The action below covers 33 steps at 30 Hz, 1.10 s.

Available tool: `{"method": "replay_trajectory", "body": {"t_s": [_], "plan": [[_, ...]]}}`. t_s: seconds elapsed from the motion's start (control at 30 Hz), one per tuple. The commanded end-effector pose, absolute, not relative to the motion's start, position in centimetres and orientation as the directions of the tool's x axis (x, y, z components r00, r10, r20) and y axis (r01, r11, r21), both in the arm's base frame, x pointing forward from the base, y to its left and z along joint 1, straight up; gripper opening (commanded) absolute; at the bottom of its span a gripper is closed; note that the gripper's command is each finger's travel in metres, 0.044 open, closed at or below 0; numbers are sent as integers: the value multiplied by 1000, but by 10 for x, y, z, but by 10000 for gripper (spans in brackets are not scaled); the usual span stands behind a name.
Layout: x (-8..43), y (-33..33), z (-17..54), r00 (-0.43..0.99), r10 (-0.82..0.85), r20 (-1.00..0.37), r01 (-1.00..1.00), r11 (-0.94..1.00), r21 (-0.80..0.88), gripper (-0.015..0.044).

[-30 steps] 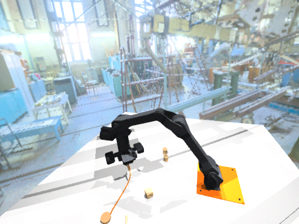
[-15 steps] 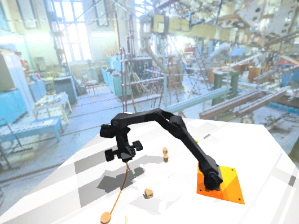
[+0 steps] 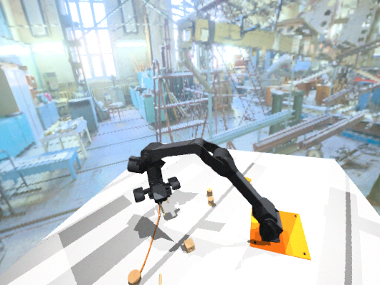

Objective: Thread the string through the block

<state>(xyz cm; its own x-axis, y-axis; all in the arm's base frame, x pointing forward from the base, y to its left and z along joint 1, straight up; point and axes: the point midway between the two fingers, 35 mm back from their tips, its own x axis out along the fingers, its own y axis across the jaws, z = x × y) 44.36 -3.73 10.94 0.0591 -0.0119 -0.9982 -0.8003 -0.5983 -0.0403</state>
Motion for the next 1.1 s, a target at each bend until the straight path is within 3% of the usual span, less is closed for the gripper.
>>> {"method": "replay_trajectory", "body": {"t_s": [0.0,1.07], "plan": [[443,-40,108,56,-20,-998,-799,-600,-33,0],[420,-44,82,53,-19,-998,-799,-600,-31,0]]}}
